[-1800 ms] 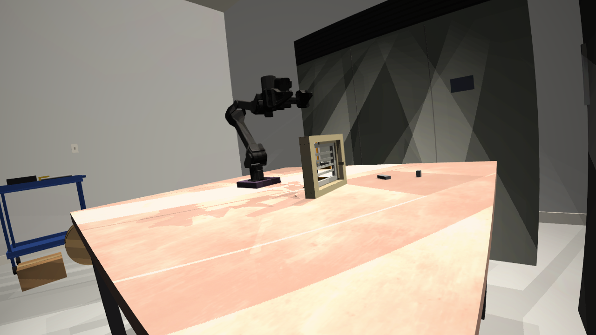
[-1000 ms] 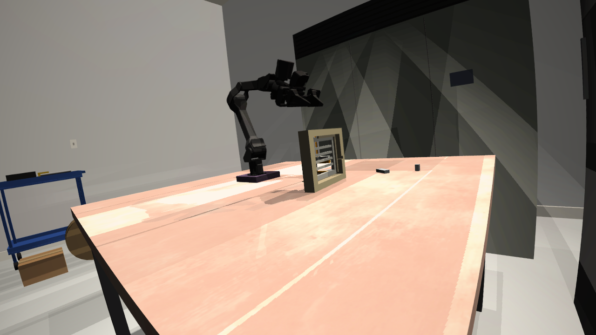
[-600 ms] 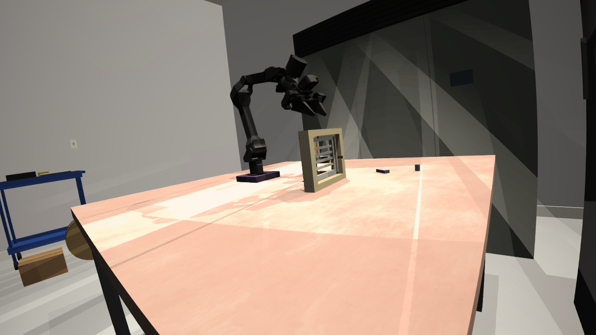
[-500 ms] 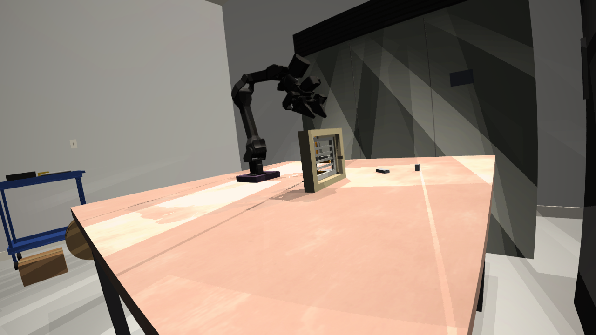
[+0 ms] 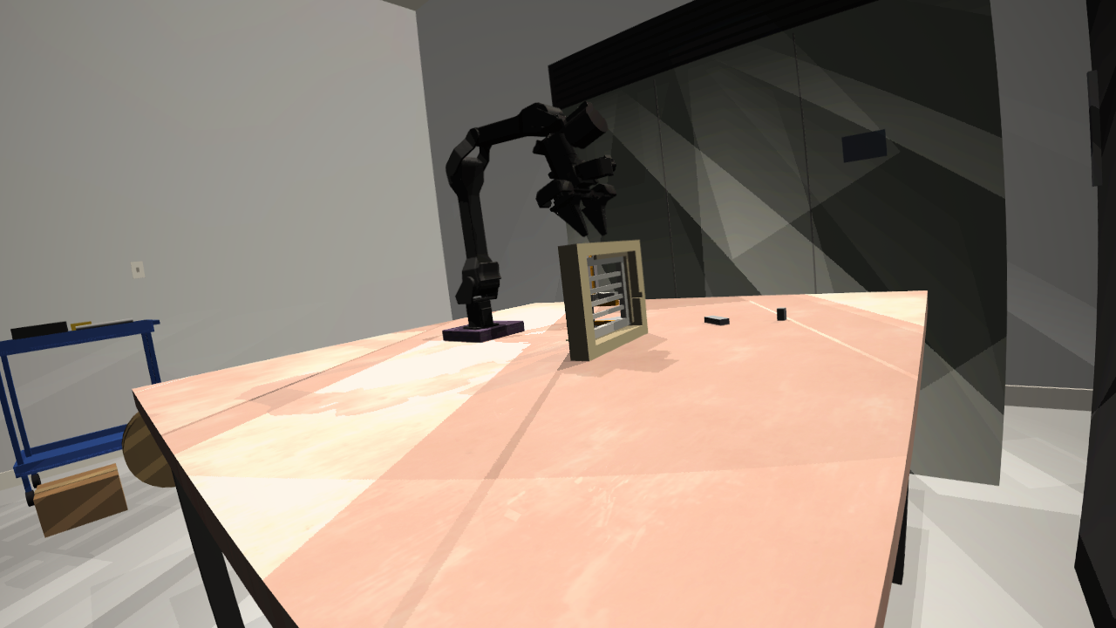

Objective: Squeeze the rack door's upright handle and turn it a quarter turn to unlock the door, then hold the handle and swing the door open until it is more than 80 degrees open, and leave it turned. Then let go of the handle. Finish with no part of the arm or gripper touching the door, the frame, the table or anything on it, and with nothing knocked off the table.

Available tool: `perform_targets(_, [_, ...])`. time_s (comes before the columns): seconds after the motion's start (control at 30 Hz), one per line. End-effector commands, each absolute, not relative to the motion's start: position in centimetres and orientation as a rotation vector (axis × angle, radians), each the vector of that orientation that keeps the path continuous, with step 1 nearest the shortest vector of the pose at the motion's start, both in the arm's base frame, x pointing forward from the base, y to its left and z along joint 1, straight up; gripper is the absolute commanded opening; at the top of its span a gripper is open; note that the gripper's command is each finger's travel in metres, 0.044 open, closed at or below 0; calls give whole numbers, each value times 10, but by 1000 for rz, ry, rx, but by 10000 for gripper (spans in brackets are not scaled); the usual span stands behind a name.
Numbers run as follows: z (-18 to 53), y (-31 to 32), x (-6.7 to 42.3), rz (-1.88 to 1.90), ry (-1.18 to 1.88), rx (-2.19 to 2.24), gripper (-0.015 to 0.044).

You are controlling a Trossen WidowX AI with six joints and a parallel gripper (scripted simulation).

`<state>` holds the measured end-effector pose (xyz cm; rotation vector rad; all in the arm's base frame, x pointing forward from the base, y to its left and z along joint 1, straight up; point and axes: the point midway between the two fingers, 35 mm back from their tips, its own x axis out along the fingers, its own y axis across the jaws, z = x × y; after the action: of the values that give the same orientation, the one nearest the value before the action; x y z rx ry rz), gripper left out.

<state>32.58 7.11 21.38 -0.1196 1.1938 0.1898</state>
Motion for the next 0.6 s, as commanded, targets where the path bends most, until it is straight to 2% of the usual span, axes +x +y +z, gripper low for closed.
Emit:
perform_targets(0.0, [210, 75, 320, 200, 1283, -147, 300])
perform_targets(0.33, [209, 83, 298, 222, 1517, -209, 300])
perform_targets(0.57, [207, 83, 297, 223, 1533, -214, 300])
